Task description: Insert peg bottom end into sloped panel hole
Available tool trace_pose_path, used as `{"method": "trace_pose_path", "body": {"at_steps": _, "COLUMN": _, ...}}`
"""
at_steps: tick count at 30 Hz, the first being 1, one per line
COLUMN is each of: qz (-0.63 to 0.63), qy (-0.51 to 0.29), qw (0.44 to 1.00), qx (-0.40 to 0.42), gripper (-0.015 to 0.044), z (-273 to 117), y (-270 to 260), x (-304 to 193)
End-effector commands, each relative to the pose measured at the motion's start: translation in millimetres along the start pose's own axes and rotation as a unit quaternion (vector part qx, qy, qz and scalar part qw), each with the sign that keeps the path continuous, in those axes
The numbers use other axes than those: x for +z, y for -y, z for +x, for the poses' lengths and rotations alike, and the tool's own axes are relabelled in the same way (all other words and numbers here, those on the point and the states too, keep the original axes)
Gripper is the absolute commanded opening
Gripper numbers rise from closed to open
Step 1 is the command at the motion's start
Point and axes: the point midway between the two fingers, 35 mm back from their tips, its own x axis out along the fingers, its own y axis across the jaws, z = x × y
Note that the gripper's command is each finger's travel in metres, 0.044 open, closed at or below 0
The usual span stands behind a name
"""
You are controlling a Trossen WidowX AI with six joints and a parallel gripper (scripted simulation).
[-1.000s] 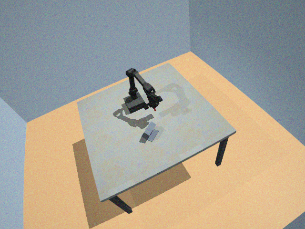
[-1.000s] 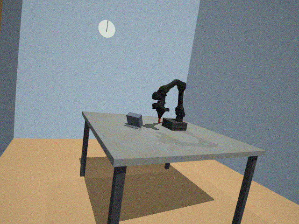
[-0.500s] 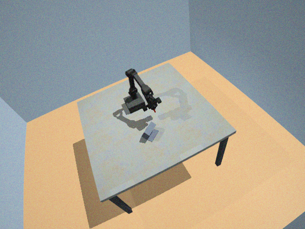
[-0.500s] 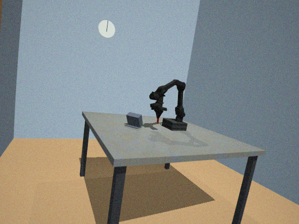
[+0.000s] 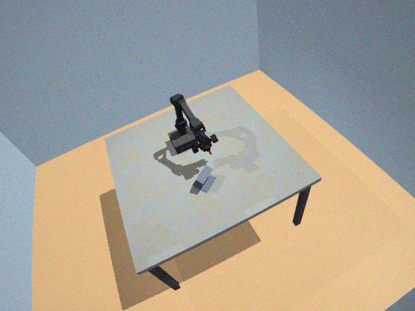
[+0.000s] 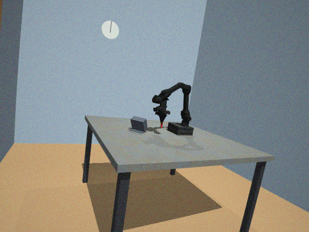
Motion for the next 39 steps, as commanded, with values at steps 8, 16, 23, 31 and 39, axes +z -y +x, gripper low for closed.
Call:
{"method": "trace_pose_path", "body": {"at_steps": 8, "qz": 0.03, "qy": 0.003, "qw": 0.999, "qx": 0.024, "gripper": 0.0, "z": 2.6, "y": 9.9, "x": 4.3}}
{"method": "trace_pose_path", "body": {"at_steps": 16, "qz": 0.05, "qy": 0.009, "qw": 0.998, "qx": 0.043, "gripper": 0.0, "z": 2.7, "y": 17.3, "x": 9.3}}
{"method": "trace_pose_path", "body": {"at_steps": 23, "qz": 0.067, "qy": 0.015, "qw": 0.996, "qx": 0.058, "gripper": 0.0, "z": 2.5, "y": 24.1, "x": 13.5}}
{"method": "trace_pose_path", "body": {"at_steps": 31, "qz": 0.086, "qy": 0.023, "qw": 0.993, "qx": 0.077, "gripper": 0.0, "z": 2.0, "y": 32.0, "x": 18.2}}
{"method": "trace_pose_path", "body": {"at_steps": 39, "qz": 0.105, "qy": 0.031, "qw": 0.989, "qx": 0.095, "gripper": 0.0, "z": 1.2, "y": 40.1, "x": 22.7}}
